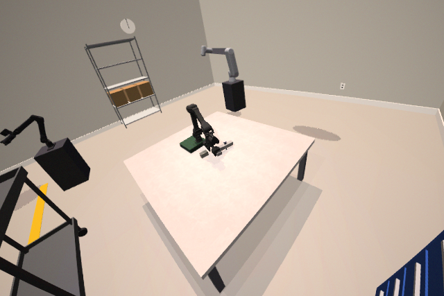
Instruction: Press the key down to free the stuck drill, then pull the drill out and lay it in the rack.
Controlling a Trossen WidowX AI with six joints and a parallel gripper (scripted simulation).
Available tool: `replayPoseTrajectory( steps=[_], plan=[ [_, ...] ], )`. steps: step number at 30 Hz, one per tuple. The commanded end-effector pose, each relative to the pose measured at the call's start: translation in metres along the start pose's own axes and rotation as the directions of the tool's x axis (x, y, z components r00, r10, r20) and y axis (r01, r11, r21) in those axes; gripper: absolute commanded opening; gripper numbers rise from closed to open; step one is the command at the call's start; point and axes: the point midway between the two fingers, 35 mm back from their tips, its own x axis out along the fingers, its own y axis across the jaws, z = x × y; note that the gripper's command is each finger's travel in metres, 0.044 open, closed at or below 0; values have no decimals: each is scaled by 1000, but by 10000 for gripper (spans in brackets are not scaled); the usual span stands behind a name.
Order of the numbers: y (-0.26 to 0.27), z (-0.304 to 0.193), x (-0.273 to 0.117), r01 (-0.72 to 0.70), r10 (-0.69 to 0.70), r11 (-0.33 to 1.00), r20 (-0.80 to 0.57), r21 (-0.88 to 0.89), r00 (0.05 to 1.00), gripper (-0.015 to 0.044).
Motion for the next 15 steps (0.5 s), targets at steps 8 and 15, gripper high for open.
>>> replayPoseTrajectory(
  steps=[8, 15],
  plan=[
    [3, 4, 18, -5, 5, 1000, -3, 3, 1000, 440],
    [2, 5, 16, -2, 2, 1000, 0, -1, 1000, 335]
  ],
)
